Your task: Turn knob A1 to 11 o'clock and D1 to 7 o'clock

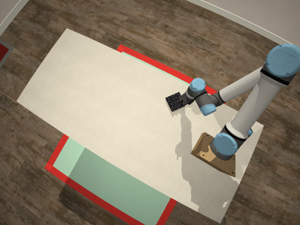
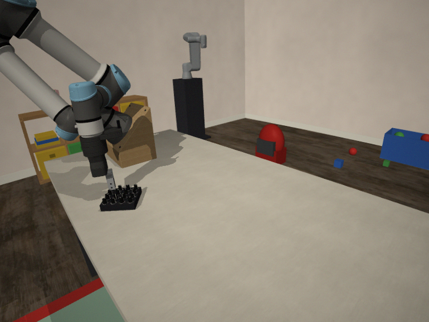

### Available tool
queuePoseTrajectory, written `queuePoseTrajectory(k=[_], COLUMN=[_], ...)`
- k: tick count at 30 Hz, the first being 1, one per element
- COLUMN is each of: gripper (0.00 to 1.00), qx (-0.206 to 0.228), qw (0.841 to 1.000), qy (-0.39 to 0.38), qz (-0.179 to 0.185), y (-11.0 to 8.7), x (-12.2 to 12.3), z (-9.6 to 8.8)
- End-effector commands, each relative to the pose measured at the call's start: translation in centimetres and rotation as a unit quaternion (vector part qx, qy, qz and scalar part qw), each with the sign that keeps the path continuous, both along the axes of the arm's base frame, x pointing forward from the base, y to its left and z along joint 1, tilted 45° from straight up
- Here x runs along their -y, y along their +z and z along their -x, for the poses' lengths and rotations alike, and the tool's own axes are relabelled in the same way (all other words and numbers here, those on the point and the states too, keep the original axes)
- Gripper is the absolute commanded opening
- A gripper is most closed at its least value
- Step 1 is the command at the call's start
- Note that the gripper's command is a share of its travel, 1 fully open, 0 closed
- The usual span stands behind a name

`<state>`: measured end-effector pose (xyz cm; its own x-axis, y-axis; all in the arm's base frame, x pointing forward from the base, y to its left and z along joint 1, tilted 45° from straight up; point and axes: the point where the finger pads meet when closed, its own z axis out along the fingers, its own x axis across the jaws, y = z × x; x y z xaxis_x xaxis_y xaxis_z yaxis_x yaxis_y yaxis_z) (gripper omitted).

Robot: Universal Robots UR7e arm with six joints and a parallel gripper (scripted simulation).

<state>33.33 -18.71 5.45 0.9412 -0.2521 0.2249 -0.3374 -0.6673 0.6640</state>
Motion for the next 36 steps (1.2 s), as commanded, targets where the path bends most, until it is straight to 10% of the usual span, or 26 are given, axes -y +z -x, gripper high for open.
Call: queuePoseTrajectory(k=[1,36], gripper=[0.3,0.3], qx=[0.03,0.096], qw=[0.999,0.99], qy=[-0.032,-0.099], qz=[0.002,0.003], y=[0.03,0.03], x=[-0.01,-0.01], z=[-0.02,-0.02])
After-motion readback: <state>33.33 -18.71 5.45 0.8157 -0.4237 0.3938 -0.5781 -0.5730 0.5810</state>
